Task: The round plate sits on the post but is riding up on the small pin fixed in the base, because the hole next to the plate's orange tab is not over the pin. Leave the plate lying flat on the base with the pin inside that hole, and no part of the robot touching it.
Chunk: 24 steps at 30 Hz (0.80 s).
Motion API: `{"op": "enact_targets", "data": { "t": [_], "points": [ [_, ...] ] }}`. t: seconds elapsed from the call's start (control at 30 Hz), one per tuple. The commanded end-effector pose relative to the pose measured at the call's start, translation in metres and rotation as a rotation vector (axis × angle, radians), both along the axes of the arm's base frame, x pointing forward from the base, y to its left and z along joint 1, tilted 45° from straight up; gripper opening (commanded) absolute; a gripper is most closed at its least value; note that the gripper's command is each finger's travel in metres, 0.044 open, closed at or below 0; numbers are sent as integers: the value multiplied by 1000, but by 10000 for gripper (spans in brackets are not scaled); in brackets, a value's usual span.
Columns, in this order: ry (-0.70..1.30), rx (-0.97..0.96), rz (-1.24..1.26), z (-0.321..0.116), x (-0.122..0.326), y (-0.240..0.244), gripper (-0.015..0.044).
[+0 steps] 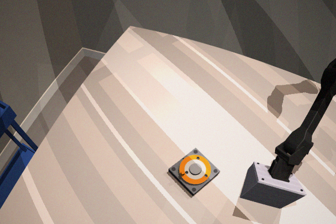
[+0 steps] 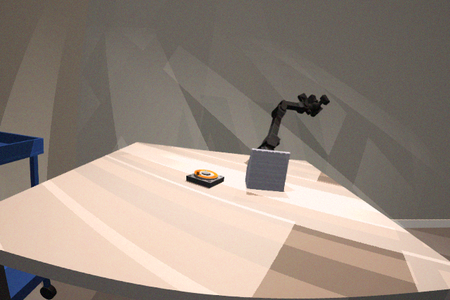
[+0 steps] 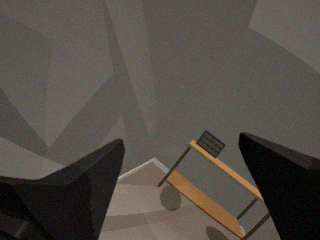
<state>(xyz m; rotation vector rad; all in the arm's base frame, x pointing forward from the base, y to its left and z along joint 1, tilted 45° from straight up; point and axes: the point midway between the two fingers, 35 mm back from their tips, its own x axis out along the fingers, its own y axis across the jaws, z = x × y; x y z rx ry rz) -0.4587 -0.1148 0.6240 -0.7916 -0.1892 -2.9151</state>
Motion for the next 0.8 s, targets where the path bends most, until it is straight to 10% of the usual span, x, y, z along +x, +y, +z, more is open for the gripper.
{"op": "enact_targets", "data": {
  "t": [0.0,0.47,0.77],
  "points": [
    [-3,-1,8,0,1,-3,374],
    [-181,48,472,-37,116,-202,6],
    [-279,132,724,-69,215,-288,0]
  ]
}}
